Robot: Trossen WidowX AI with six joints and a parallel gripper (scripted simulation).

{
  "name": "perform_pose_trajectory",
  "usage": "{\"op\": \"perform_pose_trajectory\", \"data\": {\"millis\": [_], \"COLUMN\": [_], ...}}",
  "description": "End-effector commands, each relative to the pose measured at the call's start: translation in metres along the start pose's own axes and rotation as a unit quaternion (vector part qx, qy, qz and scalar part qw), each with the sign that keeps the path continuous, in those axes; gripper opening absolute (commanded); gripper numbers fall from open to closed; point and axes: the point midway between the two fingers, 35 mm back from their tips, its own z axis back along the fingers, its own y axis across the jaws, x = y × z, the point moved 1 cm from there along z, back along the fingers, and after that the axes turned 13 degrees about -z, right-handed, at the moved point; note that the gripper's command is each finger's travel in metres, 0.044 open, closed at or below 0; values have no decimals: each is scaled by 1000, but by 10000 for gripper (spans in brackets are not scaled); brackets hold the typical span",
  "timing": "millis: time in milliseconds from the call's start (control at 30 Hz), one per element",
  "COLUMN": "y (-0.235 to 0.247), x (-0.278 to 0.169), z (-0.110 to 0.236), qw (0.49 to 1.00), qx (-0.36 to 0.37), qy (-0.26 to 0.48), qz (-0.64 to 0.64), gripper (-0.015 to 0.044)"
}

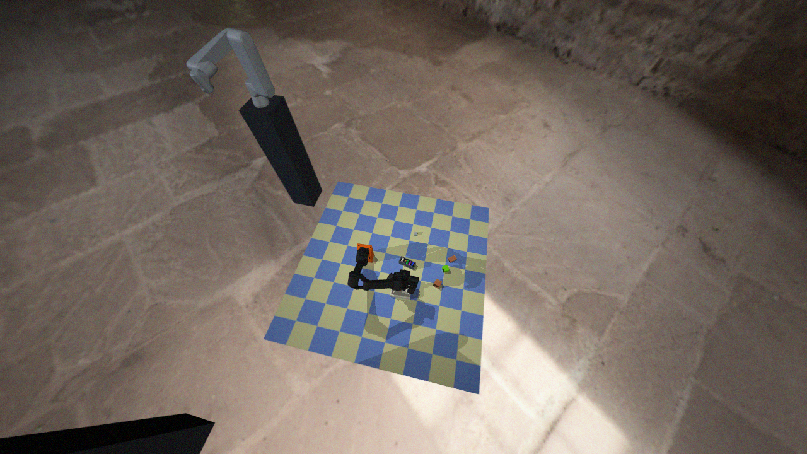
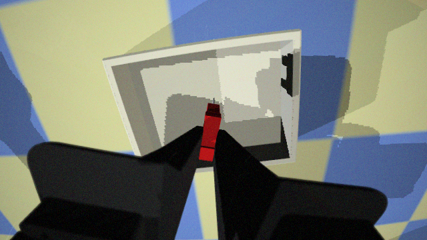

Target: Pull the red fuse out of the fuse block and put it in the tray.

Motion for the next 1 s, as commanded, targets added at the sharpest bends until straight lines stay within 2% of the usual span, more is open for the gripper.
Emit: {"op": "perform_pose_trajectory", "data": {"millis": [0,367,533,967], "y": [0,0,1,2], "x": [0,0,1,1], "z": [1,3,37,36], "qw": [1000,1000,1000,1000], "qx": [0,0,1,3], "qy": [0,0,0,-1], "qz": [0,0,4,6], "gripper": [52,330,330,330]}}
